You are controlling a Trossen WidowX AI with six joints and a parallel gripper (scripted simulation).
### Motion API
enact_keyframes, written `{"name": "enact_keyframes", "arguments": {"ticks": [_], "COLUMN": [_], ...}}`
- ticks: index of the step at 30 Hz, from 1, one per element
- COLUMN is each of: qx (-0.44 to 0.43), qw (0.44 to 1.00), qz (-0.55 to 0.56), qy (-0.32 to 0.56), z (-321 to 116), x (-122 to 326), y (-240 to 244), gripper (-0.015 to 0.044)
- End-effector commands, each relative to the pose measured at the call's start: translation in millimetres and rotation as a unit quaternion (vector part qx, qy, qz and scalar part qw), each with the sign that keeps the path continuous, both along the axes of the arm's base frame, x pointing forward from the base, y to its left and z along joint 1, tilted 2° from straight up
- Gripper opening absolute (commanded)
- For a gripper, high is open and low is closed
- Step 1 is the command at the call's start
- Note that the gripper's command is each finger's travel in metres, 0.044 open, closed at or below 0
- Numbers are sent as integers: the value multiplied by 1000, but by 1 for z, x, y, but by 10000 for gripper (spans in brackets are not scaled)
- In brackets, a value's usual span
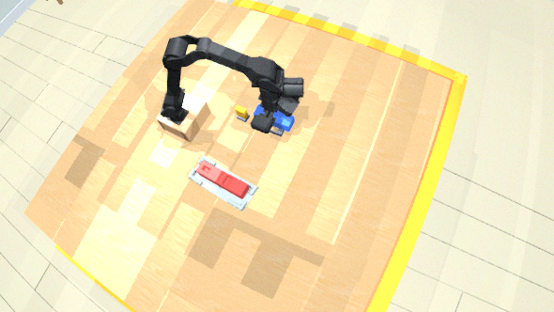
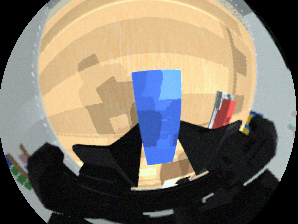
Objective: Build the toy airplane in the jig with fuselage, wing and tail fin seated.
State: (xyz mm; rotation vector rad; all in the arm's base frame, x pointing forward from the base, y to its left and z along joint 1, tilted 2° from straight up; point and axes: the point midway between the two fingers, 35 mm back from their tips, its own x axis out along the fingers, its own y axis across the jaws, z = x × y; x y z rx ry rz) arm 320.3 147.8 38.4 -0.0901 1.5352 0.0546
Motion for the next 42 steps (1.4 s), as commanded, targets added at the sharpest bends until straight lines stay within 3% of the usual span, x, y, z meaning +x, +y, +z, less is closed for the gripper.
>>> {"name": "enact_keyframes", "arguments": {"ticks": [1,22,42], "qx": [0,0,-7], "qw": [1000,1000,988], "qz": [-1,2,157], "qy": [-2,-2,1], "z": [12,78,70], "x": [0,-8,6], "y": [0,-2,-58], "gripper": [0,0,0]}}
